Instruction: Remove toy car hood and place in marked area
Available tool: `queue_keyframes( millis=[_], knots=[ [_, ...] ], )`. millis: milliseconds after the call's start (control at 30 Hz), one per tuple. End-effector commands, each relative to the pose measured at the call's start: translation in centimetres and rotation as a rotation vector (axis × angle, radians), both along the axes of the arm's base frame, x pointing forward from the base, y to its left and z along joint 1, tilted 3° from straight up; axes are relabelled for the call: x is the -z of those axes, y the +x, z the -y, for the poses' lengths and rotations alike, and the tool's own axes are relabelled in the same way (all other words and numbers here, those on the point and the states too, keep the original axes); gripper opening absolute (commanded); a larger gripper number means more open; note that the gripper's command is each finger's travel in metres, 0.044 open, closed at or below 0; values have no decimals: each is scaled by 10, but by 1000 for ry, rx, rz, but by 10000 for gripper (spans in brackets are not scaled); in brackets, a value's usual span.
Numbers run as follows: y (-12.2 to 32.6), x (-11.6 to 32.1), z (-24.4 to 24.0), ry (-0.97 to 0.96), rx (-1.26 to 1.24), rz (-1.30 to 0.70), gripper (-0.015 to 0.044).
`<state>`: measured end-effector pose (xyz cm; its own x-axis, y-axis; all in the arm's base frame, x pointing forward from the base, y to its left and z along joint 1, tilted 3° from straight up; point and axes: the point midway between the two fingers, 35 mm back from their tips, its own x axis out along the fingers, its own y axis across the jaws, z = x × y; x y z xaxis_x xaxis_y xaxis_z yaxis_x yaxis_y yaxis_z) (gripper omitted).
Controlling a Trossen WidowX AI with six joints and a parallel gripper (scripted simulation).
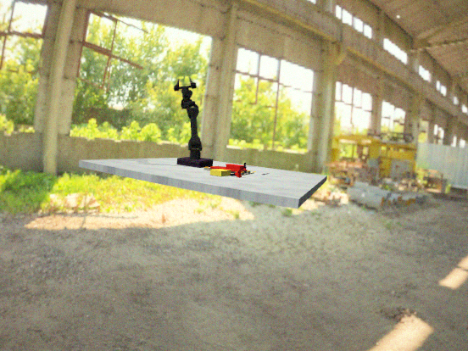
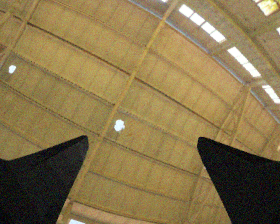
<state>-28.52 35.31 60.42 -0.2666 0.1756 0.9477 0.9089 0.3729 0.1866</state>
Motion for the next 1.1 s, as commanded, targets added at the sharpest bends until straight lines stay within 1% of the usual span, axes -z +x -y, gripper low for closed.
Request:
queue_keyframes(
  millis=[0,167,467,733,1067],
  knots=[
    [0,0,-1,-1,3,1,440],
    [14,3,-21,-25,99,37,440],
    [65,18,-81,-105,410,159,440],
    [122,36,-129,-187,689,282,440],
    [206,65,-176,-306,1020,454,440]
  ],
)
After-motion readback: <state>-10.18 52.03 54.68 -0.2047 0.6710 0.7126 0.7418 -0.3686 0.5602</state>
